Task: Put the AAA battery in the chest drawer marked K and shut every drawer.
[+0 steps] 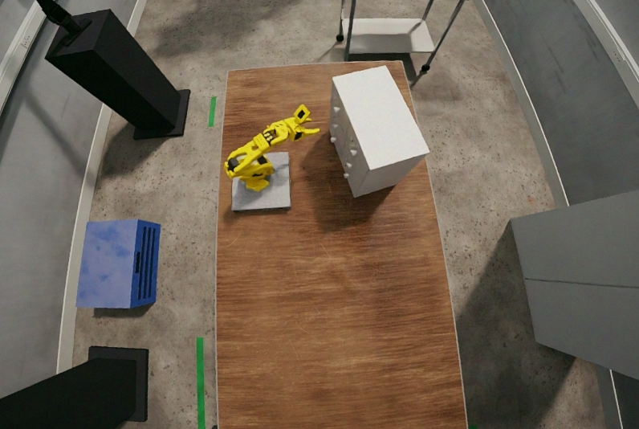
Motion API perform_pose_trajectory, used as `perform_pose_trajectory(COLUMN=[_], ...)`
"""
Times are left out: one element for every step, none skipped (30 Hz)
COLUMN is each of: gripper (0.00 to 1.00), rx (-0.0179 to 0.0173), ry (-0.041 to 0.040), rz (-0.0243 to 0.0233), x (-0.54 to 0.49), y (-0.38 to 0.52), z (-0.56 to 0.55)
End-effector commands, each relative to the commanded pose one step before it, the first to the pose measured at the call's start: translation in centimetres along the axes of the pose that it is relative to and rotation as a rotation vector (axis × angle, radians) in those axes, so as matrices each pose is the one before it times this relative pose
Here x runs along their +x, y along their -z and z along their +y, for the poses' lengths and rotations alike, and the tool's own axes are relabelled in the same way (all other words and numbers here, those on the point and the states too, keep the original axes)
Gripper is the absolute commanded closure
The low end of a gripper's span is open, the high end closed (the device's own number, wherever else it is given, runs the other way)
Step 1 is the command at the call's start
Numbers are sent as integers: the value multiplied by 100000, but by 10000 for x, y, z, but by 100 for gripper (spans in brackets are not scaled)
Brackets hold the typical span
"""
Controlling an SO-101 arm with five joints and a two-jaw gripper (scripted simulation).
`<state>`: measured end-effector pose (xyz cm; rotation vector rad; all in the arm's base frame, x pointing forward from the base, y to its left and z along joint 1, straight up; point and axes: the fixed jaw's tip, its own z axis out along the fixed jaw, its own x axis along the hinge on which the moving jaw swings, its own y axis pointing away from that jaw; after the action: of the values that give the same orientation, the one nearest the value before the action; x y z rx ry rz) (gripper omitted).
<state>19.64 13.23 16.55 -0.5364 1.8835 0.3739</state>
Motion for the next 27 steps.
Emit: perform_pose_trajectory(gripper=[76,77,77,78,79,79,79,79,79,79,79,79,79,79,79,79,79,79,79,79,79,79,79,79,79,79,79], rx=[-1086,0,0,0,0,0,0,334,334,334,334,334,334,334,334,334,334,334,334,314,0,0,0,0,0,0,0], ry=[-477,0,0,0,0,0,0,-108,-108,-108,-108,-108,-108,-108,-108,-108,-108,-108,-108,-101,0,0,0,0,0,0,0], rz=[-1429,-1,1,-1,1,0,0,-7,-5,-7,-5,-6,-5,-6,-5,-6,-5,-6,-5,-6,1,-1,0,0,1,-1,1], x=[-3992,-1,1,-1,1,0,0,1006,1162,1311,1463,1606,1752,1889,2028,2159,2291,2413,2538,2489,1,-1,0,0,1,-1,1], y=[-231,0,0,0,0,0,0,-4312,-4260,-4202,-4140,-4071,-3998,-3919,-3836,-3747,-3655,-3557,-3456,-3152,0,0,0,0,0,0,0], z=[2658,0,0,0,0,0,0,-875,-891,-904,-919,-931,-945,-956,-968,-978,-990,-999,-1009,-955,-1,1,0,0,-1,1,-1])
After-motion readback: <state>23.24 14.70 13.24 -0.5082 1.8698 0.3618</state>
